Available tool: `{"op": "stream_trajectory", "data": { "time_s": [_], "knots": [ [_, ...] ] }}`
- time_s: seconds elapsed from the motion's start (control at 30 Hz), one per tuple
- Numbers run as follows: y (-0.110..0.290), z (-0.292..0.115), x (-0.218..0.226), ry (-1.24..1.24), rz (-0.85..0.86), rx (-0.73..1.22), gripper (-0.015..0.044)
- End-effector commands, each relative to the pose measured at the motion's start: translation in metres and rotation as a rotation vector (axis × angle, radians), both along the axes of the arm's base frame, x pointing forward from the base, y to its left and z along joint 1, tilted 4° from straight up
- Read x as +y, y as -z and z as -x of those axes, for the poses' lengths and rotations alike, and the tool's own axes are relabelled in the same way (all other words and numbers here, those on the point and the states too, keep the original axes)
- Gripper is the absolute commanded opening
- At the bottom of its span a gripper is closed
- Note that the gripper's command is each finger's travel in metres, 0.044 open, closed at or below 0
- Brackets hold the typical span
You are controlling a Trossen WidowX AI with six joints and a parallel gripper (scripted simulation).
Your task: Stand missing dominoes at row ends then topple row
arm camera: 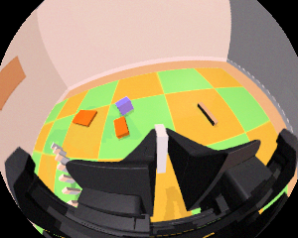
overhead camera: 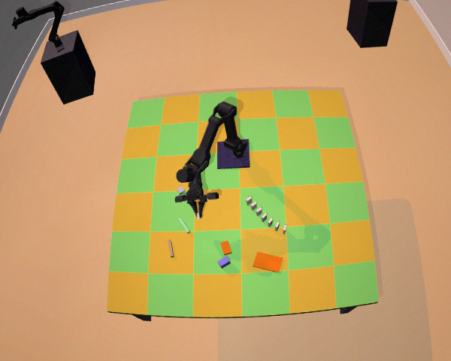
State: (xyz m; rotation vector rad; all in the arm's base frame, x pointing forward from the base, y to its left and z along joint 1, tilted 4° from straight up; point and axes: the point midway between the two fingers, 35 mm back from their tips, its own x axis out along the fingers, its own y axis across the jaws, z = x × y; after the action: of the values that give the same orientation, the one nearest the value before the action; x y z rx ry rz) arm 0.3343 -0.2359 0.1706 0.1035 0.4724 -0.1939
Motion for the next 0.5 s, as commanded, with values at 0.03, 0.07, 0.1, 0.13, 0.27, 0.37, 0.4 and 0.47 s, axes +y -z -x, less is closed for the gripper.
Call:
{"op": "stream_trajectory", "data": {
  "time_s": [0.03,0.07,0.1,0.13,0.27,0.37,0.4,0.47],
  "knots": [
    [0.002,0.008,0.004,-0.012,0.011,-0.068,0.0028],
    [0.002,0.009,0.005,-0.014,0.016,-0.081,0.0028],
    [0.001,0.011,0.006,-0.017,0.020,-0.093,0.0028],
    [0.001,0.012,0.006,-0.020,0.025,-0.106,0.0028],
    [0.000,0.018,0.010,-0.032,0.045,-0.154,0.0028],
    [-0.001,0.023,0.014,-0.043,0.059,-0.189,0.0028],
    [-0.001,0.024,0.015,-0.046,0.064,-0.200,0.0028],
    [-0.002,0.028,0.018,-0.054,0.075,-0.222,0.0028]
  ]
}}
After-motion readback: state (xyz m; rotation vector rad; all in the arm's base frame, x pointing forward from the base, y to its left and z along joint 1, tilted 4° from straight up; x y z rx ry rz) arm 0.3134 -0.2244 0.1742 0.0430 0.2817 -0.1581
